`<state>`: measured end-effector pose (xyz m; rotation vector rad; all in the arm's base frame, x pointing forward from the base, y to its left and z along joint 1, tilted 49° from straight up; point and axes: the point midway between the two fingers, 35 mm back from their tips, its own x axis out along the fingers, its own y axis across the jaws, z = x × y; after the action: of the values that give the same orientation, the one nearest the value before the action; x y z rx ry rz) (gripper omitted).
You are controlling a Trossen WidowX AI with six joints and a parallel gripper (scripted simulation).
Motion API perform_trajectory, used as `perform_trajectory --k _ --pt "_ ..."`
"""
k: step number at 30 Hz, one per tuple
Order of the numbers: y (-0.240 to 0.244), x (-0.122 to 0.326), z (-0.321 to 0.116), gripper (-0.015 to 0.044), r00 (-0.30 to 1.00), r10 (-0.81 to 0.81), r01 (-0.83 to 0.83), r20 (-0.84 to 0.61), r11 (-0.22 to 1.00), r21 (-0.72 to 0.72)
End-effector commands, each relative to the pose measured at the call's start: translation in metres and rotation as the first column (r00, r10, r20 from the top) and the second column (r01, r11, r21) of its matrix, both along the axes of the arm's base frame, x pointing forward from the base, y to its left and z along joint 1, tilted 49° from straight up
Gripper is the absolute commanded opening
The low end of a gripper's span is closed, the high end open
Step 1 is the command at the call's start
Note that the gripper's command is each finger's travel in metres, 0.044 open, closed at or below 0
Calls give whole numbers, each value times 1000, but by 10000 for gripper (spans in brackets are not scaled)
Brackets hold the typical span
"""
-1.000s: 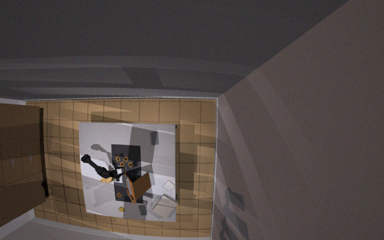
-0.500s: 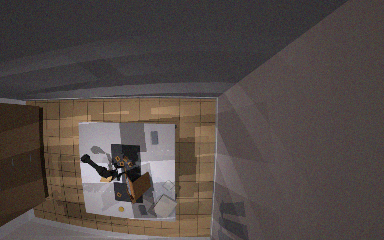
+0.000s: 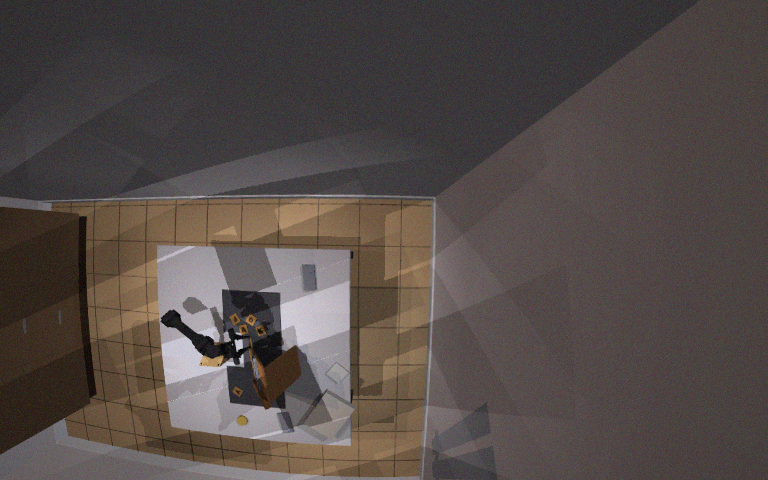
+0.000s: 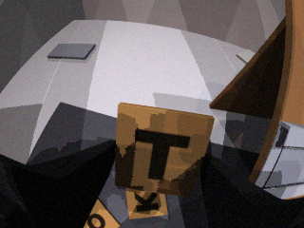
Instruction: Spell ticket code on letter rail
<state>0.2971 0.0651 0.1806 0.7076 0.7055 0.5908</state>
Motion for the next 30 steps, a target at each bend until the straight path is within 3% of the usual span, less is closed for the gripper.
perform_trajectory --k 1,30 --pt "0 0 -2 0 1000 7 -7 3 1000 0" --pt "-9 3 -13 0 1000 7 -7 3 1000 0"
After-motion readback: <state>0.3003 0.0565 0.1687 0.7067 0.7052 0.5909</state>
